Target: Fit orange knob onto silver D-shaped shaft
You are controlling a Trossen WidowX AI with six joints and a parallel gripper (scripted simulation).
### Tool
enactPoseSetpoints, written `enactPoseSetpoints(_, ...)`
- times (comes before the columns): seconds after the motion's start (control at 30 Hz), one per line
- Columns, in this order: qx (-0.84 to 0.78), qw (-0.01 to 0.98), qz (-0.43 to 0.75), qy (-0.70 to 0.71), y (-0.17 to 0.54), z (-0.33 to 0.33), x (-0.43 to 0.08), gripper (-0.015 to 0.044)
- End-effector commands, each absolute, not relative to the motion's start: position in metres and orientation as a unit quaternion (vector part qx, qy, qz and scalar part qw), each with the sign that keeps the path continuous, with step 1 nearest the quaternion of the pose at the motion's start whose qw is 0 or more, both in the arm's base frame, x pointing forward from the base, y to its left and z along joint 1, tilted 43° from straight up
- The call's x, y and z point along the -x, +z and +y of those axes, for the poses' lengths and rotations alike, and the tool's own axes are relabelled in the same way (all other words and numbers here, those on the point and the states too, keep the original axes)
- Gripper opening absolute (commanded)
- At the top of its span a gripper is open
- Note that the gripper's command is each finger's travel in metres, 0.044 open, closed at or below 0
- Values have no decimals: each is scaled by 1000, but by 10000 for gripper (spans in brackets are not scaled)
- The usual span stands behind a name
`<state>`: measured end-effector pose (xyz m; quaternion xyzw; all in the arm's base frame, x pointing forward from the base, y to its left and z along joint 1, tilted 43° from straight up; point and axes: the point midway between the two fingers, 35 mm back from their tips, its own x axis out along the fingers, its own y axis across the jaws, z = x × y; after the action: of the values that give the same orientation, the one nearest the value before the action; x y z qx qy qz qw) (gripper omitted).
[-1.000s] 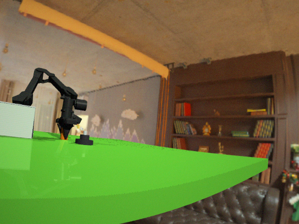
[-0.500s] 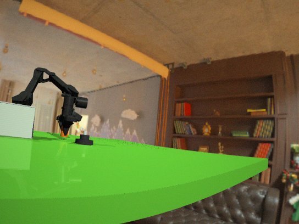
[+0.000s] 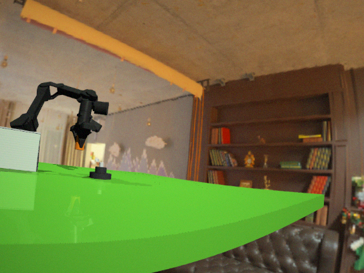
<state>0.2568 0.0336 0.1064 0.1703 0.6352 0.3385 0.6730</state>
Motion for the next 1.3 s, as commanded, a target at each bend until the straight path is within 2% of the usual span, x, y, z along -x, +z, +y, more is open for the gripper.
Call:
enactPoseSetpoints(0.0,-167,678,631,338,125,18,-255,0)
enactPoseSetpoints(0.3,-158,682,635,325,138,11,-253,0)
enactPoseSetpoints(1.27,47,749,654,96,201,-11,-263,0)
